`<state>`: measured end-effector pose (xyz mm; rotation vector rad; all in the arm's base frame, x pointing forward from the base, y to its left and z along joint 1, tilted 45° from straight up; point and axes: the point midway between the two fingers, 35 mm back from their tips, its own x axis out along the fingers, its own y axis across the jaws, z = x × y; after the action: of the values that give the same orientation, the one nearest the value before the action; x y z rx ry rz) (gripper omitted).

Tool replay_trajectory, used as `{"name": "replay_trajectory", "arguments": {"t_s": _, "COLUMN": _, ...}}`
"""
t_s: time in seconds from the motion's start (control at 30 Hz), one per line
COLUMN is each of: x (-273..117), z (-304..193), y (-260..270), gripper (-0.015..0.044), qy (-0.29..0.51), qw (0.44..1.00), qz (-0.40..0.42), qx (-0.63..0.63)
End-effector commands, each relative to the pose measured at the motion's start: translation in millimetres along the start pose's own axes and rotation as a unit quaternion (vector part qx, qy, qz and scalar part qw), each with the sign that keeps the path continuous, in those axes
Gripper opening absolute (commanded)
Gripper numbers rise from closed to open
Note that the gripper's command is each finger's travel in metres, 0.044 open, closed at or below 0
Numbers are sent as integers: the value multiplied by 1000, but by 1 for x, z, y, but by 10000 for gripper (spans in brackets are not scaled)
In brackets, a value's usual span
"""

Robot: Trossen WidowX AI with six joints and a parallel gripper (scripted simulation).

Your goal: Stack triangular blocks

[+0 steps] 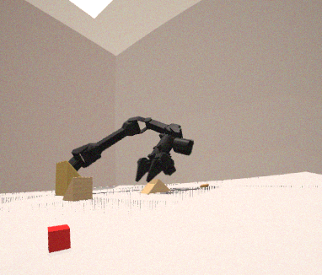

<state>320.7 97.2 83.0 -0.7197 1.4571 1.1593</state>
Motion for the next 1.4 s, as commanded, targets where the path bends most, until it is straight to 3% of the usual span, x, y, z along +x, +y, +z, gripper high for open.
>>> {"name": "replay_trajectory", "arguments": {"t_s": 0.0, "x": 0, "z": 0, "y": 1, "gripper": 440, "qy": 0, "qw": 1000, "qz": 1, "qx": -3}}
{"name": "replay_trajectory", "arguments": {"t_s": 0.13, "x": -17, "z": -13, "y": -1, "gripper": 440, "qy": -2, "qw": 1000, "qz": -3, "qx": -2}}
{"name": "replay_trajectory", "arguments": {"t_s": 0.3, "x": -74, "z": -62, "y": 2, "gripper": 440, "qy": -6, "qw": 1000, "qz": -16, "qx": 3}}
{"name": "replay_trajectory", "arguments": {"t_s": 0.47, "x": -76, "z": -64, "y": 3, "gripper": 440, "qy": -6, "qw": 1000, "qz": -16, "qx": 3}}
{"name": "replay_trajectory", "arguments": {"t_s": 0.57, "x": -79, "z": -51, "y": -1, "gripper": 440, "qy": -15, "qw": 999, "qz": -31, "qx": 11}}
{"name": "replay_trajectory", "arguments": {"t_s": 0.8, "x": -109, "z": 45, "y": 7, "gripper": 440, "qy": -59, "qw": 995, "qz": -78, "qx": 10}}
{"name": "replay_trajectory", "arguments": {"t_s": 1.07, "x": -104, "z": 48, "y": 7, "gripper": 440, "qy": -60, "qw": 995, "qz": -75, "qx": 9}}
{"name": "replay_trajectory", "arguments": {"t_s": 1.37, "x": -36, "z": 56, "y": 0, "gripper": 440, "qy": -48, "qw": 998, "qz": -28, "qx": 7}}
